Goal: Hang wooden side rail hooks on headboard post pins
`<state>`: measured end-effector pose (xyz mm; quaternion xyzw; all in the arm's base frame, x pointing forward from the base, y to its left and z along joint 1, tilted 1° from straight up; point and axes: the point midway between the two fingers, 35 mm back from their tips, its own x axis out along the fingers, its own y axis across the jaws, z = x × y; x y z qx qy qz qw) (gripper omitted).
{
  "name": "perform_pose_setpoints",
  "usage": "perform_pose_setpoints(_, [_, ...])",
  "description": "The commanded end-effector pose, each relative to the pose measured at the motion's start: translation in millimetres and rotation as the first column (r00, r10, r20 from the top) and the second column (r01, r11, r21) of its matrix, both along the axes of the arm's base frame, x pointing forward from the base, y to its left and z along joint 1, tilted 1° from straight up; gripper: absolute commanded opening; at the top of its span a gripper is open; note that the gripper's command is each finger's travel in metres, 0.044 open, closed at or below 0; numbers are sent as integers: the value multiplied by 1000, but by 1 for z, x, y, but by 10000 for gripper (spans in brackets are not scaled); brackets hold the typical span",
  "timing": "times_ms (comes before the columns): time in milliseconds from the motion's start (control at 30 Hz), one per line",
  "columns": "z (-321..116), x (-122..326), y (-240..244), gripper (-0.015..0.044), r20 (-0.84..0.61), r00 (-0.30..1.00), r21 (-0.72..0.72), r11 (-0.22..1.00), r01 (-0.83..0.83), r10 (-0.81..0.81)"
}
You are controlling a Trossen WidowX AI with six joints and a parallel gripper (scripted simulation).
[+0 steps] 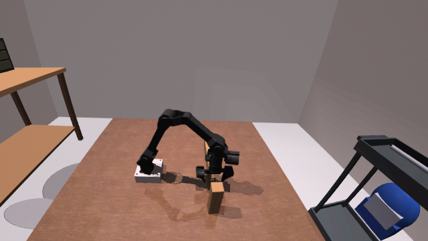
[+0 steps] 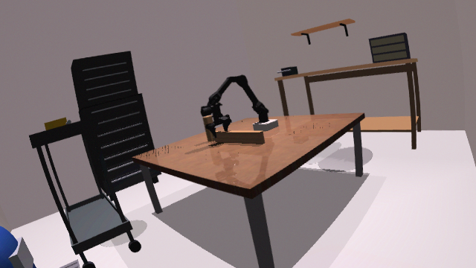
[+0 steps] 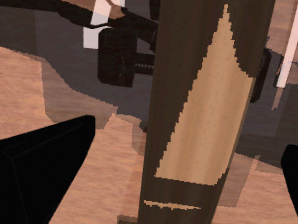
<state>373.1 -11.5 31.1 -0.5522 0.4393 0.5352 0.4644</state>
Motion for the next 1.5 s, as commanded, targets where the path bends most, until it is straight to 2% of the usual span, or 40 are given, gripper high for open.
perform_pose_setpoints(0, [-10,-3,1,440,-15,1000,2,1000,-3,3])
perform_pose_setpoints(400, [-21,-3,1,440,-15,1000,2,1000,-3,3])
perform_pose_setpoints(800, [-21,-3,1,125,-15,1000,2,1000,-3,3])
perform_pose_setpoints(967, [-21,-3,1,92,-15,1000,2,1000,-3,3])
perform_pose_setpoints(1067, [-21,-3,1,13,-15,1000,2,1000,-3,3])
perform_pose_setpoints(1100, [-21,-3,1,0,-15,1000,2,1000,-3,3])
perform_pose_setpoints(1467, [-20,-6,0,0,-15,1000,2,1000,-3,3])
